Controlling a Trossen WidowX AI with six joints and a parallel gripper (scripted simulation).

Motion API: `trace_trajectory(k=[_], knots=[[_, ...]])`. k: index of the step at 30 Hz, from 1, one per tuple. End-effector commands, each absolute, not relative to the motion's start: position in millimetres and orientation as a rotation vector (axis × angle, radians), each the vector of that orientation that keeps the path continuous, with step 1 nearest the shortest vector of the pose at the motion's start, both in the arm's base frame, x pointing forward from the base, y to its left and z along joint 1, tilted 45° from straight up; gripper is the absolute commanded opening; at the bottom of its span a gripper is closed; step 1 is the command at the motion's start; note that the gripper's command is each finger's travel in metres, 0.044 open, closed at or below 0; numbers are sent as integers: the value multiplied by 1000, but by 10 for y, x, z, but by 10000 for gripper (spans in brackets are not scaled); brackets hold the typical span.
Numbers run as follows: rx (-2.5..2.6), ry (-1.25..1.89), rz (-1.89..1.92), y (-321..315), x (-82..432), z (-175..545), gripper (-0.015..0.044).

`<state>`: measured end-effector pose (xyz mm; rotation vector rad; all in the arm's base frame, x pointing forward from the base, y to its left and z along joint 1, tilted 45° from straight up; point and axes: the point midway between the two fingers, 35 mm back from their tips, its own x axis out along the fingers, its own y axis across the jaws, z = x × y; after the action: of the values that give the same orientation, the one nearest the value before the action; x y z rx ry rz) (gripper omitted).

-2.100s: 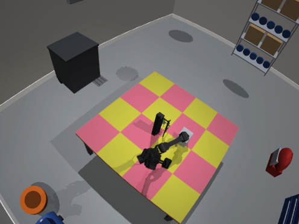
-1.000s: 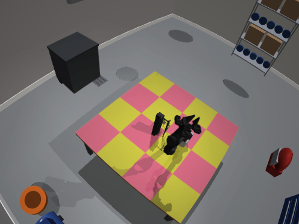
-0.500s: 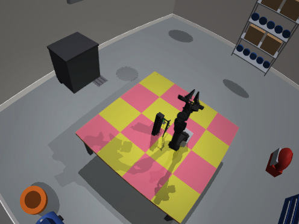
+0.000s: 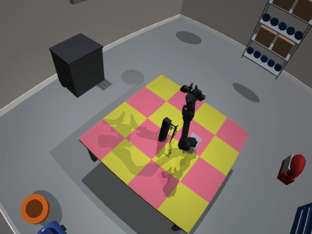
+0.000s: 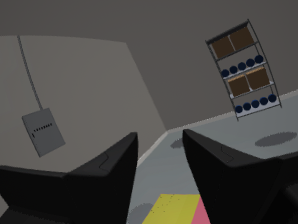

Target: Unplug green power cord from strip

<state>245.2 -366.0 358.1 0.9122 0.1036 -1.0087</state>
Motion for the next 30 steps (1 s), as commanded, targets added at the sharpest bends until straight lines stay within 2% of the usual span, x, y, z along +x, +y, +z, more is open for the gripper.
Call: trace_trajectory(k=[1, 9, 15, 21, 30], knots=[[992, 309, -930, -3463, 2822, 2950, 160], [1142, 689, -779, -2821, 3294, 1867, 160], [1292, 1006, -681, -2122, 3423, 1116, 160], [1429, 1348, -614, -1329, 3324, 506, 160], [1580, 1844, -614, -277, 2864, -17, 160]])
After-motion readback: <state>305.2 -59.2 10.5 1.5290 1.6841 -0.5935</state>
